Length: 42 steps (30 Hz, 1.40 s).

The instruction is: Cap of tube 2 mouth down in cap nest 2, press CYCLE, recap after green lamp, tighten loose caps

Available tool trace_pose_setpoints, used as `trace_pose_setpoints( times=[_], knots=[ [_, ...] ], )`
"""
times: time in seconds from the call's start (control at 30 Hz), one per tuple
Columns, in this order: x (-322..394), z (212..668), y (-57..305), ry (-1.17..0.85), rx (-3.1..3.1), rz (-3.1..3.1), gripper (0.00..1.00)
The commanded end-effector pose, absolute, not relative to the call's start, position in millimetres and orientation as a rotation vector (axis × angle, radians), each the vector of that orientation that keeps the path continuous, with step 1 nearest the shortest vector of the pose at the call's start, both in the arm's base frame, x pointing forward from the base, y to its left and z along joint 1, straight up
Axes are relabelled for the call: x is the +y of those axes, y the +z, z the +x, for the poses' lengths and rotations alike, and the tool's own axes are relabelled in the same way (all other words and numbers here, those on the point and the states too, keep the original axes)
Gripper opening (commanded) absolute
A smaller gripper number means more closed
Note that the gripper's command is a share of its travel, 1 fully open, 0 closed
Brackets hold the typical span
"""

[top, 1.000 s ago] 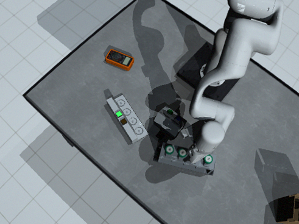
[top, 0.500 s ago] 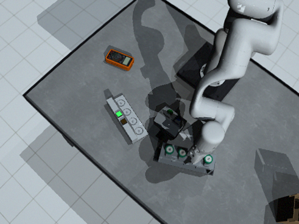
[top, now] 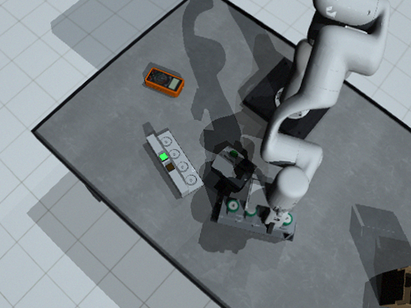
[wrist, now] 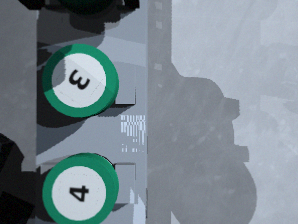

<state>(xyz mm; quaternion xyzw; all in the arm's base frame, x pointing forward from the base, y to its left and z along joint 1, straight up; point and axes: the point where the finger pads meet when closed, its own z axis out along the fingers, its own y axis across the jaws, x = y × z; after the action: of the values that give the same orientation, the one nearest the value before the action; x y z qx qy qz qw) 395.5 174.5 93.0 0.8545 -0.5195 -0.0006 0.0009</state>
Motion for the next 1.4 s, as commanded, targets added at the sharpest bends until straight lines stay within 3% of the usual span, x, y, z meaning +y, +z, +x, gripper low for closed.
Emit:
trace_pose_setpoints(
  times=[0.0, 0.37, 0.63, 0.67, 1.13, 1.37],
  knots=[
    [175.2, 397.3, 94.8, 0.004, -1.295, 2.865, 0.46],
    [175.2, 397.3, 94.8, 0.005, -0.511, 3.102, 0.46],
    [175.2, 397.3, 94.8, 0.005, -0.511, 3.102, 0.46],
    [175.3, 397.3, 94.8, 0.005, -0.511, 3.102, 0.00],
    [175.2, 397.3, 94.9, 0.005, -0.512, 3.102, 0.00],
    [175.2, 397.3, 94.5, 0.005, -1.043, 2.966, 0.00]
  ],
)
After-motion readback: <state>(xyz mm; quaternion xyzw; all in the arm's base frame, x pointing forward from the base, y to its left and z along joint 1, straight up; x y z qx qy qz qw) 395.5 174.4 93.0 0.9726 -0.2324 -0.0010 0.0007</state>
